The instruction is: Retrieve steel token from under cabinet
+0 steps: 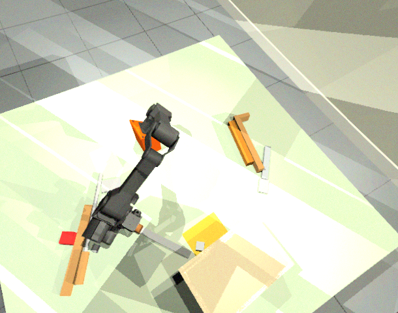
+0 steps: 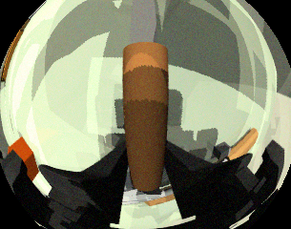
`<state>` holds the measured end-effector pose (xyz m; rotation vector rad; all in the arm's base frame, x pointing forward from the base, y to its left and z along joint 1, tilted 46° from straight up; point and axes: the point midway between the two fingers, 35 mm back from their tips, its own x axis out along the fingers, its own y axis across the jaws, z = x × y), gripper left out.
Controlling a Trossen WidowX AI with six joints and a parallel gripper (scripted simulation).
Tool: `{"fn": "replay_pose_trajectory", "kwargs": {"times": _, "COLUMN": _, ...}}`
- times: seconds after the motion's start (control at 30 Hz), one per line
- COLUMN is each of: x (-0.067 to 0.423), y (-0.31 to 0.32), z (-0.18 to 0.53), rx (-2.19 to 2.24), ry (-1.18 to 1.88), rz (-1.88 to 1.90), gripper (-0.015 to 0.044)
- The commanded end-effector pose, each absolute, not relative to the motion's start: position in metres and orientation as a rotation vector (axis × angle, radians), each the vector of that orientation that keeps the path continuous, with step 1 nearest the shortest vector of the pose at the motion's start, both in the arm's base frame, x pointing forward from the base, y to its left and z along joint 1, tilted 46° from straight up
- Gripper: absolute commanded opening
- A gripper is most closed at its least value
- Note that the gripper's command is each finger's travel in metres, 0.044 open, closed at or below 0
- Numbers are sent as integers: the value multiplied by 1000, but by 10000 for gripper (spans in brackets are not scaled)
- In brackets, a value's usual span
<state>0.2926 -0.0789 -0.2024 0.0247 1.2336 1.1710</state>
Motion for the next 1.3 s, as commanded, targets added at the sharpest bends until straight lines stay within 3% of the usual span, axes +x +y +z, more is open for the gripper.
{"fn": "replay_pose_trajectory", "kwargs": {"times": 0.0, "x": 292, "y": -77, "z": -204, "rx": 22, "ry": 1235, "rz": 1173, "gripper": 0}}
{"fn": "replay_pose_trajectory", "kwargs": {"times": 0.83, "x": 292, "y": -78, "z": -203, "rx": 24, "ry": 1233, "rz": 1171, "gripper": 0}}
{"fn": "replay_pose_trajectory", "kwargs": {"times": 1.07, "x": 293, "y": -79, "z": -203, "rx": 24, "ry": 1233, "rz": 1170, "gripper": 184}}
{"fn": "replay_pose_trajectory", "kwargs": {"times": 1.23, "x": 292, "y": -79, "z": -203, "rx": 24, "ry": 1233, "rz": 1171, "gripper": 200}}
{"fn": "replay_pose_trajectory", "kwargs": {"times": 1.27, "x": 292, "y": -79, "z": -203, "rx": 23, "ry": 1235, "rz": 1171, "gripper": 226}}
